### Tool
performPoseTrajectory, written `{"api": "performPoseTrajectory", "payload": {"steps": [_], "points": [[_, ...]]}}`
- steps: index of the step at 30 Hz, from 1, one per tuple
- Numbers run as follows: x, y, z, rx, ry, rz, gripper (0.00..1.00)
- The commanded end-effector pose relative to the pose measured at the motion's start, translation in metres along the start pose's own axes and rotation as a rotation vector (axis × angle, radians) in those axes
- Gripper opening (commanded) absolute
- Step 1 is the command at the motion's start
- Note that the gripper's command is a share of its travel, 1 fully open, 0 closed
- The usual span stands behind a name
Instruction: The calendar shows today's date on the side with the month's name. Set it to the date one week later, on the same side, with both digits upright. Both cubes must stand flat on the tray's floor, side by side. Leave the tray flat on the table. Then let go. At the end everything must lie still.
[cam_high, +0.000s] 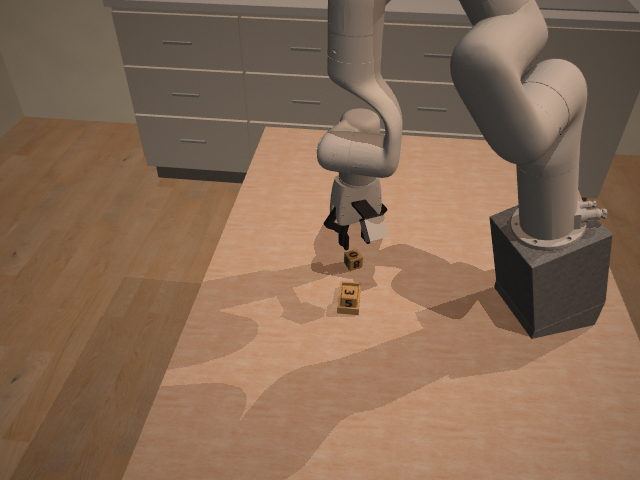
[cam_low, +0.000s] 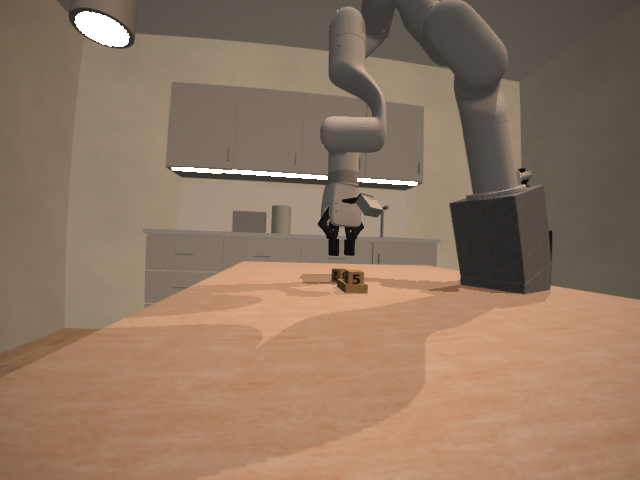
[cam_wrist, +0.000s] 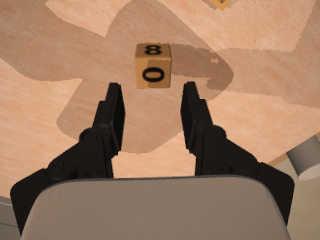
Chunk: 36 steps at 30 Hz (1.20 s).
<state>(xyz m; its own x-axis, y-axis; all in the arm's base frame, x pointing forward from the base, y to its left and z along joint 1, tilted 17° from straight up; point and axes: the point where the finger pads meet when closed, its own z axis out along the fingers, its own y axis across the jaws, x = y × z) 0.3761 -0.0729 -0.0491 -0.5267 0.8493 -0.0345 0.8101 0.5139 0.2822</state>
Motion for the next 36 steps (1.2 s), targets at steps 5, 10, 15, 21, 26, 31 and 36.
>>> {"api": "performPoseTrajectory", "payload": {"steps": [5, 10, 15, 21, 26, 31, 36], "points": [[-0.001, 0.001, 0.011, -0.007, -0.009, 0.000, 0.49], [-0.001, 0.001, 0.016, -0.007, -0.009, 0.000, 0.49], [-0.002, 0.001, 0.021, -0.007, -0.009, 0.000, 0.49], [-0.002, 0.001, 0.025, -0.007, -0.009, 0.000, 0.49], [-0.002, 0.001, 0.026, -0.007, -0.009, 0.000, 0.49], [-0.002, 0.001, 0.026, -0.007, -0.009, 0.000, 0.49], [-0.002, 0.001, 0.026, -0.007, -0.009, 0.000, 0.49]]}}
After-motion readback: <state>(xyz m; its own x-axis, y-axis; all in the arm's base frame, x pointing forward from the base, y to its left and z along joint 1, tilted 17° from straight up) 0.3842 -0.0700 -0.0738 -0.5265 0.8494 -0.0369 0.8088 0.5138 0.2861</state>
